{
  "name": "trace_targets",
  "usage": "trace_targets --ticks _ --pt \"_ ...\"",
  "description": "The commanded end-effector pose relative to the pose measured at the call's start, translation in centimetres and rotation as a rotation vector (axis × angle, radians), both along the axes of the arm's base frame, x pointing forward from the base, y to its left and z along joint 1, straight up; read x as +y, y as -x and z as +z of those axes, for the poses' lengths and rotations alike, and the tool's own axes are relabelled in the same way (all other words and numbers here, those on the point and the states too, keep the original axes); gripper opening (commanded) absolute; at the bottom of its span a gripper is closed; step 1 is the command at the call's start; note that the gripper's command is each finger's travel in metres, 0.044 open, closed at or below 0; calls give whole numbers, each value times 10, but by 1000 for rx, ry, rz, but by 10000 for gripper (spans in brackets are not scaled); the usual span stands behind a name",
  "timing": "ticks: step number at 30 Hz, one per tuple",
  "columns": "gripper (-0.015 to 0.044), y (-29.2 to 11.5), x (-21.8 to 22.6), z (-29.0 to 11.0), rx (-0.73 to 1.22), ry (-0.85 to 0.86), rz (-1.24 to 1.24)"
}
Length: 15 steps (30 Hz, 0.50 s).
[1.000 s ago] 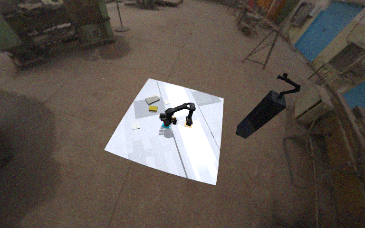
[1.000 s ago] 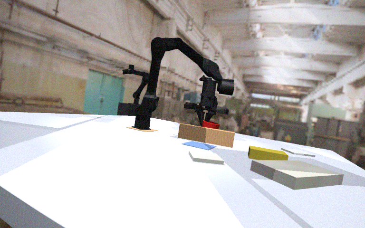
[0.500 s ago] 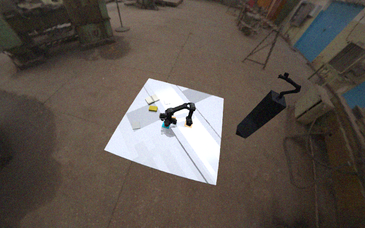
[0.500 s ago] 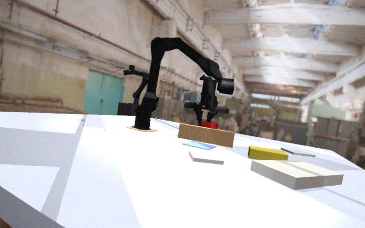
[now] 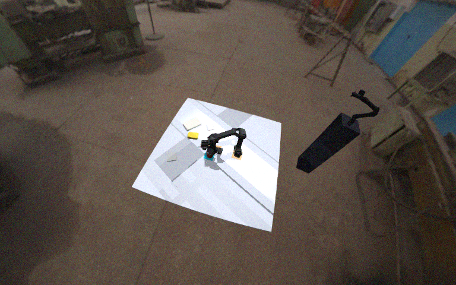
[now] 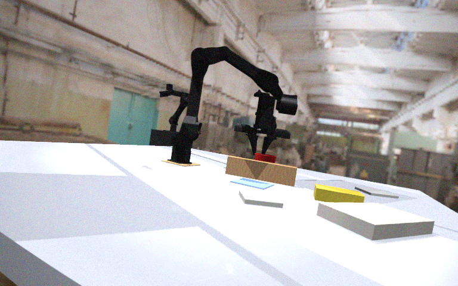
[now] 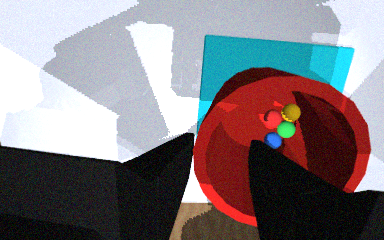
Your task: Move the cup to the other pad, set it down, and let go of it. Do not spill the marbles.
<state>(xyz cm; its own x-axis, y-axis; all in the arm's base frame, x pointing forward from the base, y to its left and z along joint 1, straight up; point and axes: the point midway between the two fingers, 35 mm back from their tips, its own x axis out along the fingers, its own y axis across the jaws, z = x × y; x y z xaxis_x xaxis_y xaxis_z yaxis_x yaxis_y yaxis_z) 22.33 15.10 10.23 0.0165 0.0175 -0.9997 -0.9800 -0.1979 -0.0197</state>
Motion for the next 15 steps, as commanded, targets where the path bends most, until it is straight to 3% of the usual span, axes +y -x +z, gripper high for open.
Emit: trace_targets --ticks 1,15 --pt "128 0 0 6 -4 0 -4" --pt "128 0 0 22 -4 1 -5"
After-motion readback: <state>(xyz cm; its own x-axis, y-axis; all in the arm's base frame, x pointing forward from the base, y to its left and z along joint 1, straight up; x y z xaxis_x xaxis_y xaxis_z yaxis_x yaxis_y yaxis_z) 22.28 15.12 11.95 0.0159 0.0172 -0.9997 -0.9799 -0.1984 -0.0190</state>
